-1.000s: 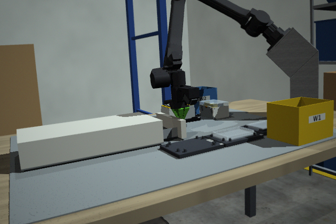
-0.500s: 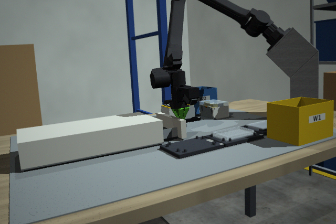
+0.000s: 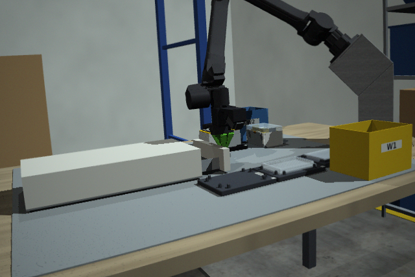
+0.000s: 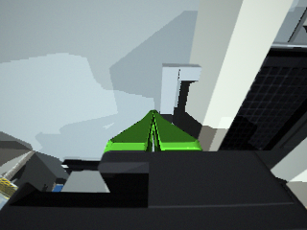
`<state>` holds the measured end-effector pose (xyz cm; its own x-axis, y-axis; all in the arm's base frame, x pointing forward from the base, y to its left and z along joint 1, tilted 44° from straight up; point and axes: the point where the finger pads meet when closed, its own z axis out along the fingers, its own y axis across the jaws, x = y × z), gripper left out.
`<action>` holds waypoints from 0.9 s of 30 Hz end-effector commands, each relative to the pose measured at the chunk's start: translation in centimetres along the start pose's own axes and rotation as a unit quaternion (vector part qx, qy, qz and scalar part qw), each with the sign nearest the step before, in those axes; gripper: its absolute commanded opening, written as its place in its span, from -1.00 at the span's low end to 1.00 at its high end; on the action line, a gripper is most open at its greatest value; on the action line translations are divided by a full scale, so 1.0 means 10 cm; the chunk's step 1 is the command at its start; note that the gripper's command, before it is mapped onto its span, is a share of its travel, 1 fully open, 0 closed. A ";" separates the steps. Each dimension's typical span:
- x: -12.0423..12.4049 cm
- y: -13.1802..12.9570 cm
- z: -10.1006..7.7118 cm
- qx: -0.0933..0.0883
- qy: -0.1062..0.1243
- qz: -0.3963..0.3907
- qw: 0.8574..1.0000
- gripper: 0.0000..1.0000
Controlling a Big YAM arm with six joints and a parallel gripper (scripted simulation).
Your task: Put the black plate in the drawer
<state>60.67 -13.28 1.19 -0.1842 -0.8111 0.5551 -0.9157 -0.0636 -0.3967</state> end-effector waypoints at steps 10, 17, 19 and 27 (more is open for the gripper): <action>-0.14 -0.36 -0.13 0.024 -0.007 0.004 1.000 -1.00; -0.14 -0.46 -0.14 0.026 -0.007 0.005 1.000 -1.00; -0.14 -0.47 -0.14 0.025 -0.007 0.005 1.000 -1.00; -0.14 -0.57 -0.14 0.026 -0.007 0.005 1.000 -1.00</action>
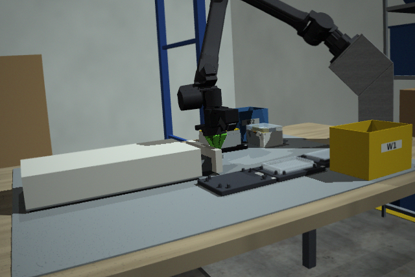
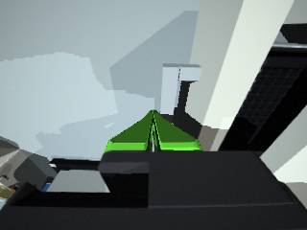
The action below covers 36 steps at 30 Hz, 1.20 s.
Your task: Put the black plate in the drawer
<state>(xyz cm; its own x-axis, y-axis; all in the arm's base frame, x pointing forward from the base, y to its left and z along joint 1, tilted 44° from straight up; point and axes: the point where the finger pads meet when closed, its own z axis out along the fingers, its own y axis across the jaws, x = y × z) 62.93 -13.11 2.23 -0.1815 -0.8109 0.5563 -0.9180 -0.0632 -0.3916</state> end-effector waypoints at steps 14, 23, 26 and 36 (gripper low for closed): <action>-0.09 -0.47 -0.21 0.040 -0.006 0.014 0.999 -1.00; -0.09 -0.47 -0.21 0.040 -0.006 0.014 0.999 -1.00; -0.09 -0.47 -0.21 0.040 -0.006 0.014 0.999 -1.00; -0.09 -0.47 -0.21 0.040 -0.006 0.014 0.999 -1.00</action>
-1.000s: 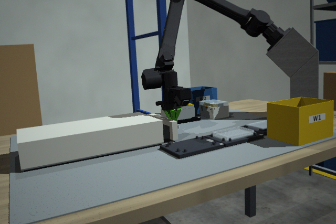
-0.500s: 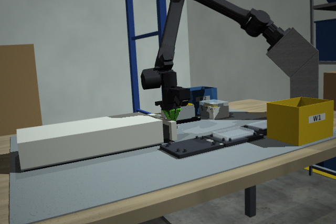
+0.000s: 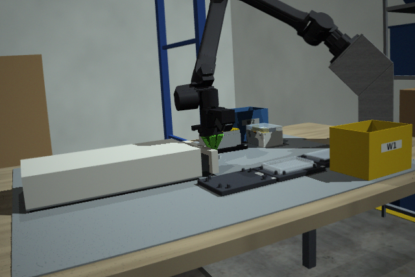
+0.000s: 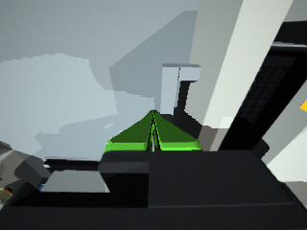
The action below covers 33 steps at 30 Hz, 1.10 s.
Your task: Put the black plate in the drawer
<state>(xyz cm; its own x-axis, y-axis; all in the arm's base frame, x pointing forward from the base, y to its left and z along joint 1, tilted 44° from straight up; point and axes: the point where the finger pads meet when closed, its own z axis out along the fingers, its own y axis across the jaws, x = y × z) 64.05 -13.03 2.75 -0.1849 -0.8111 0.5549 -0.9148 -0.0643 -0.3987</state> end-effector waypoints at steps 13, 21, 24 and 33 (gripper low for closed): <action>-0.15 -0.35 -0.15 0.028 -0.007 0.007 1.000 -1.00; -0.15 -0.45 -0.15 0.026 -0.007 0.005 1.000 -1.00; -0.15 -0.47 -0.16 0.026 -0.007 0.005 1.000 -1.00; -0.15 -0.58 -0.16 0.026 -0.007 0.005 1.000 -1.00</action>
<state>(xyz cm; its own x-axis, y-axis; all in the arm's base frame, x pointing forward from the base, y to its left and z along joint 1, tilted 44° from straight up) 66.41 -12.86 3.84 -0.1816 -0.8111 0.5560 -0.9175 -0.0638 -0.3927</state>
